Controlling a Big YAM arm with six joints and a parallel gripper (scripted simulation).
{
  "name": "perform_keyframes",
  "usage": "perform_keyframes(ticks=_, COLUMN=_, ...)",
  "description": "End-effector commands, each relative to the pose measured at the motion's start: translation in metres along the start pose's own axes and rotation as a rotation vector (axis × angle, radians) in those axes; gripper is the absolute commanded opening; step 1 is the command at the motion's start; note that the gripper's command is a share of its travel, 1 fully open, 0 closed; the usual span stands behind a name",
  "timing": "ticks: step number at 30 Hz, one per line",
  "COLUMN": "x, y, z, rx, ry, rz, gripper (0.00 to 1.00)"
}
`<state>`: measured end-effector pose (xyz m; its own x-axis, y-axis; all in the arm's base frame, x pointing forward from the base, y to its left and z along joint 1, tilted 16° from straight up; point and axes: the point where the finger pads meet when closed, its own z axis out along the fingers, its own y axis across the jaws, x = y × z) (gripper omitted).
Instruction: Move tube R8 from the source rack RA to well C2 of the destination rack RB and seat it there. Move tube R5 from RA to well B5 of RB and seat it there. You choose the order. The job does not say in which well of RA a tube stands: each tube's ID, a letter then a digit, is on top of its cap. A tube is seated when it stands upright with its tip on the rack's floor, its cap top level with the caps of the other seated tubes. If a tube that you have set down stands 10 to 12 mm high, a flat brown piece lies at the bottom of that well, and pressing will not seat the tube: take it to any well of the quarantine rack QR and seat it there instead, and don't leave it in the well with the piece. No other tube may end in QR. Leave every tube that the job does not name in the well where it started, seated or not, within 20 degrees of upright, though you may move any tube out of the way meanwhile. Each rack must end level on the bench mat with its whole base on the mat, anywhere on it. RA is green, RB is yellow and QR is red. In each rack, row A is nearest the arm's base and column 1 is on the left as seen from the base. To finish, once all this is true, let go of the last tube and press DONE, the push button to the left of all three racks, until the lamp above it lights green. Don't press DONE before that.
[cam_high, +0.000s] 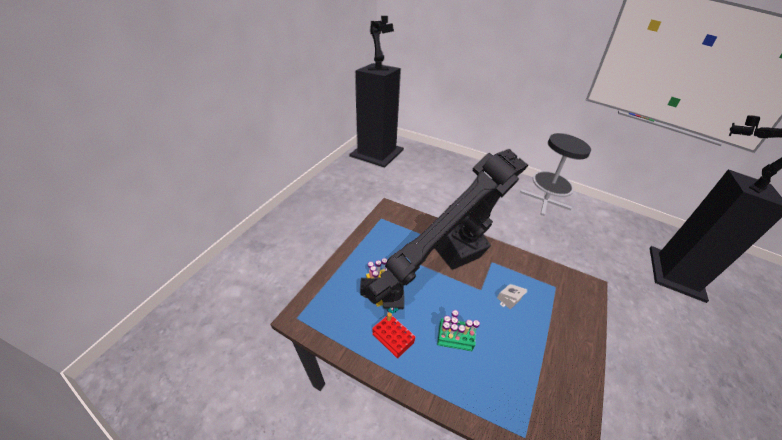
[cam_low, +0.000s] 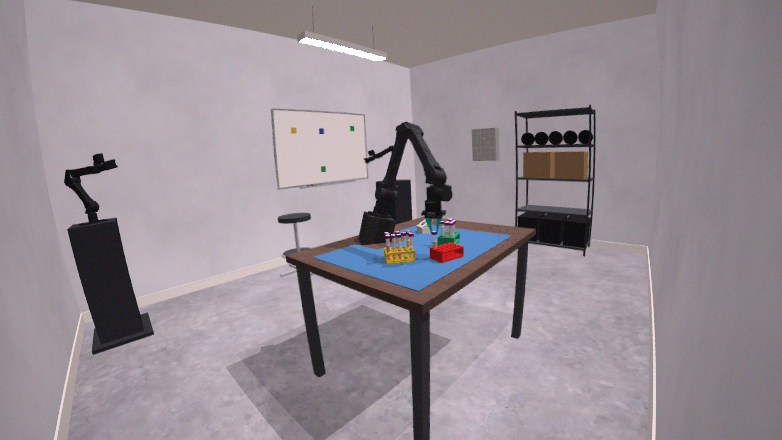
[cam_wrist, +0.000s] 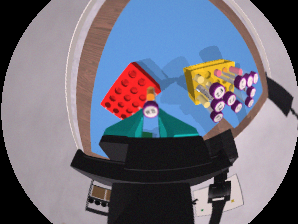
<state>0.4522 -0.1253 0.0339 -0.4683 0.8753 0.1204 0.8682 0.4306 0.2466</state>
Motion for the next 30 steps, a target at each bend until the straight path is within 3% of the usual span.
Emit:
perform_keyframes(ticks=1, x=-0.006, y=0.008, z=0.0004, rx=-0.009, ry=-0.011, rz=0.006, gripper=0.24)
perform_keyframes(ticks=16, x=-0.006, y=0.008, z=0.0004, rx=-0.009, ry=-0.011, rz=0.006, gripper=0.24)
perform_keyframes(ticks=17, x=-0.006, y=0.008, z=0.0004, rx=-0.009, ry=-0.011, rz=0.006, gripper=0.3)
perform_keyframes(ticks=30, x=-0.006, y=0.008, z=0.0004, rx=-0.009, ry=-0.011, rz=0.006, gripper=0.3)
